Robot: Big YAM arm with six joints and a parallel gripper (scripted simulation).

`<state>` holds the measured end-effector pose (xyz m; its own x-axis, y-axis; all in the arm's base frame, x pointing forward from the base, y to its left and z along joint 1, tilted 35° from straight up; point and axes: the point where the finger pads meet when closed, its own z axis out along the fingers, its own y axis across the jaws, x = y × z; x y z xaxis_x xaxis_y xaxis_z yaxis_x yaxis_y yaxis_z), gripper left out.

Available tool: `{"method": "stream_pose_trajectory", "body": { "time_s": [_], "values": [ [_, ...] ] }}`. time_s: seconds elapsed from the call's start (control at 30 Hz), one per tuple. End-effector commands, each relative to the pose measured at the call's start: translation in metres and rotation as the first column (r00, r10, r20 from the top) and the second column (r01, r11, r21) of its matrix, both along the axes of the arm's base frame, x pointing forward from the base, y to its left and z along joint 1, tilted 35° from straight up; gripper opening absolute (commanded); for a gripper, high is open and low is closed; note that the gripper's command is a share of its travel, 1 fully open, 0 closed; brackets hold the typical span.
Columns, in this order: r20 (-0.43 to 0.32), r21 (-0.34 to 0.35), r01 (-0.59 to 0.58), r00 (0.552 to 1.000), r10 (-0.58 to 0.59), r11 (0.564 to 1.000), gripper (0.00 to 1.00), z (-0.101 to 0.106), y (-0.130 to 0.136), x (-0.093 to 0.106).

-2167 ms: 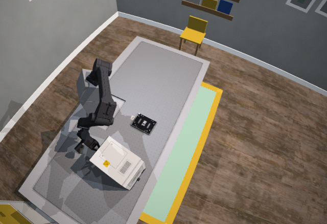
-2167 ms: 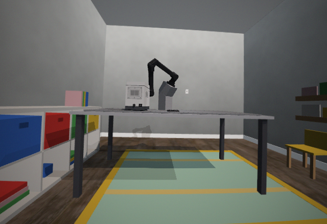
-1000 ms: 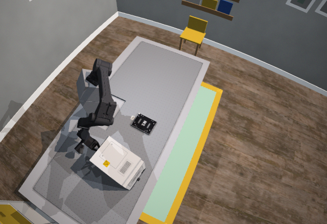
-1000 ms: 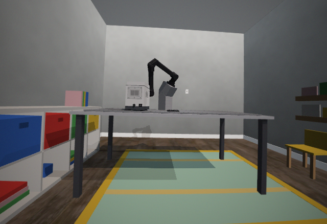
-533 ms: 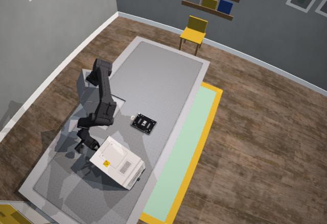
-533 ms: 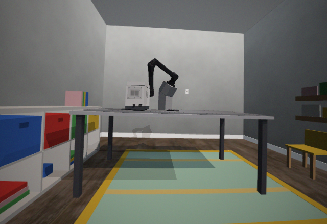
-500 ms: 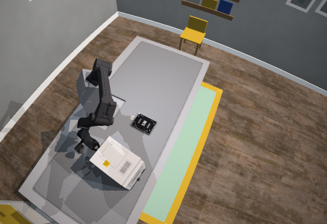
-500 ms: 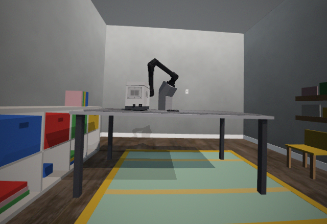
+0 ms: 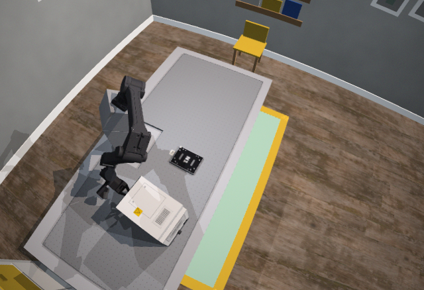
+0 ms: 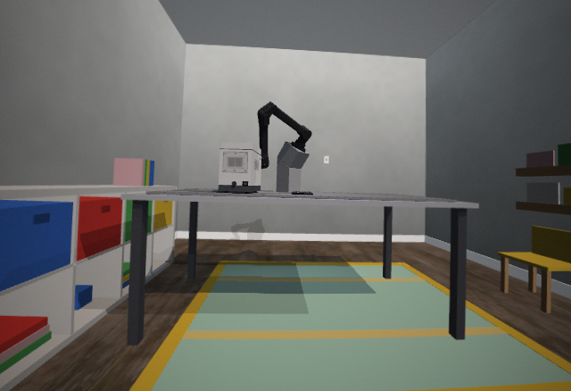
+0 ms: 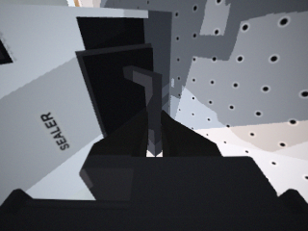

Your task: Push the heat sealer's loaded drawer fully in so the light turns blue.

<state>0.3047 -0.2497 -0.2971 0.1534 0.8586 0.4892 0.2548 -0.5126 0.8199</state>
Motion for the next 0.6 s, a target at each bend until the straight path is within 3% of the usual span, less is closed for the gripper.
{"method": "stream_pose_trajectory", "body": {
  "time_s": [0.0,0.23,0.57],
  "values": [
    [0.042,-0.036,-0.045,0.998,0.047,0.998,0.00,0.014,-0.009,0.023],
    [0.038,-0.046,-0.049,0.998,0.051,0.998,0.00,0.007,-0.002,0.013],
    [0.041,-0.043,-0.047,0.998,0.049,0.998,0.00,0.009,-0.005,0.013]
  ]
}}
